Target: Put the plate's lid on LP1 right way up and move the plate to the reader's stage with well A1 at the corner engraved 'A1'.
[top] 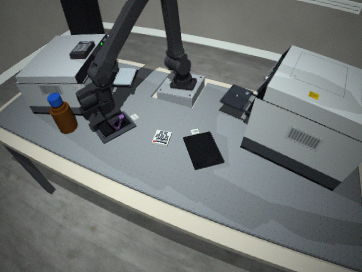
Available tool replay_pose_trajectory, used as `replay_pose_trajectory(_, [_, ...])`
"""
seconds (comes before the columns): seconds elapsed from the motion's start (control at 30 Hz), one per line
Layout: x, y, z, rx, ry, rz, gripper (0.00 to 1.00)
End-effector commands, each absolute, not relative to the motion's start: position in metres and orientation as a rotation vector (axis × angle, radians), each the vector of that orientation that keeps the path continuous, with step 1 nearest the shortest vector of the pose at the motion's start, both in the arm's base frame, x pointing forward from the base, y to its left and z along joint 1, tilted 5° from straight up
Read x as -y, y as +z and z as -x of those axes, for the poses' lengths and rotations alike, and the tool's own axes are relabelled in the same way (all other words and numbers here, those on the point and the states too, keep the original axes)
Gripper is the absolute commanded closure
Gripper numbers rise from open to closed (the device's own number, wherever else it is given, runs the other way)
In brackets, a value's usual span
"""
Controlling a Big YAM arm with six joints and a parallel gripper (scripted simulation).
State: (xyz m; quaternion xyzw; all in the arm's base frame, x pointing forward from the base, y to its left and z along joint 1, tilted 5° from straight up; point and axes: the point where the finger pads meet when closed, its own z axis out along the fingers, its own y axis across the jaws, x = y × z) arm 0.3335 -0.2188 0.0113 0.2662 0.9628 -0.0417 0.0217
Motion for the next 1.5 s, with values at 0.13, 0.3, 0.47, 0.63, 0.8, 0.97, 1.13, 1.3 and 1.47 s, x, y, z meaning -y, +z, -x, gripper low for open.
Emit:
replay_pose_trajectory(0.13, [0.212,0.0,-0.334,-3.001,-0.123,-0.802,0.15])
replay_pose_trajectory(0.3, [0.217,0.007,-0.341,-2.98,-0.131,-0.798,0.15])
replay_pose_trajectory(0.47, [0.222,0.013,-0.35,-2.961,-0.139,-0.796,0.15])
replay_pose_trajectory(0.63, [0.225,0.017,-0.355,-2.949,-0.143,-0.794,0.15])
replay_pose_trajectory(0.8, [0.227,0.019,-0.357,-2.944,-0.144,-0.794,0.15])
replay_pose_trajectory(0.97, [0.228,0.021,-0.359,-2.939,-0.146,-0.794,0.15])
replay_pose_trajectory(1.13, [0.229,0.022,-0.36,-2.936,-0.147,-0.794,0.15])
replay_pose_trajectory(1.3, [0.229,0.023,-0.361,-2.932,-0.148,-0.795,0.15])
replay_pose_trajectory(1.47, [0.225,0.018,-0.354,-2.949,-0.141,-0.8,0.15])
